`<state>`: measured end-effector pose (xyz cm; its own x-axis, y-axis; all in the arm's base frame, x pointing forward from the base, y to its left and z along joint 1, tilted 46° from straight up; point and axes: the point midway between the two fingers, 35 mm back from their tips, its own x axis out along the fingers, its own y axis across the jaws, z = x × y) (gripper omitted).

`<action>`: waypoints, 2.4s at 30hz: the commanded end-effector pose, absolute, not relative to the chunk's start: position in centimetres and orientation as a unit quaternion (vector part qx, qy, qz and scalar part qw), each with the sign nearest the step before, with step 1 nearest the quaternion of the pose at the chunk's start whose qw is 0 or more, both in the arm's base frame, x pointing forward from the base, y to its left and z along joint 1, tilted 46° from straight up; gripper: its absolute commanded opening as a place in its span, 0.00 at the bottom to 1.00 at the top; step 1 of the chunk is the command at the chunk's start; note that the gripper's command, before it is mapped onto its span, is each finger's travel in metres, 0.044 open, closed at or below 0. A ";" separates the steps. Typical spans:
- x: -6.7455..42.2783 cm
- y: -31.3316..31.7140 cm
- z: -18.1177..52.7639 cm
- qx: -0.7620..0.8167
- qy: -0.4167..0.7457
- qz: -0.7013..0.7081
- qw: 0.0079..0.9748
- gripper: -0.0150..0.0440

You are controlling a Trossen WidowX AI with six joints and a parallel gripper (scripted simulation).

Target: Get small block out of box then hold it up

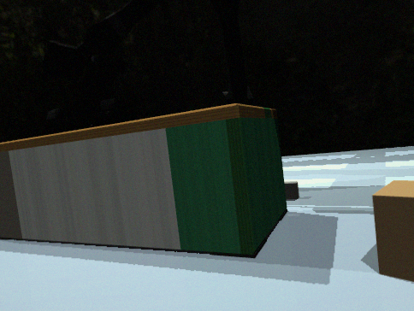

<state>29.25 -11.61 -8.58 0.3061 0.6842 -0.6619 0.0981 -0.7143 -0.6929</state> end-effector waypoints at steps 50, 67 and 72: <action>27.7 -5.3 -14.8 -0.756 -0.259 0.530 0.284 0.47; 28.3 -9.1 -11.1 -0.757 -0.261 0.530 0.279 0.25; 28.4 -9.8 -10.4 -0.756 -0.259 0.531 0.282 0.25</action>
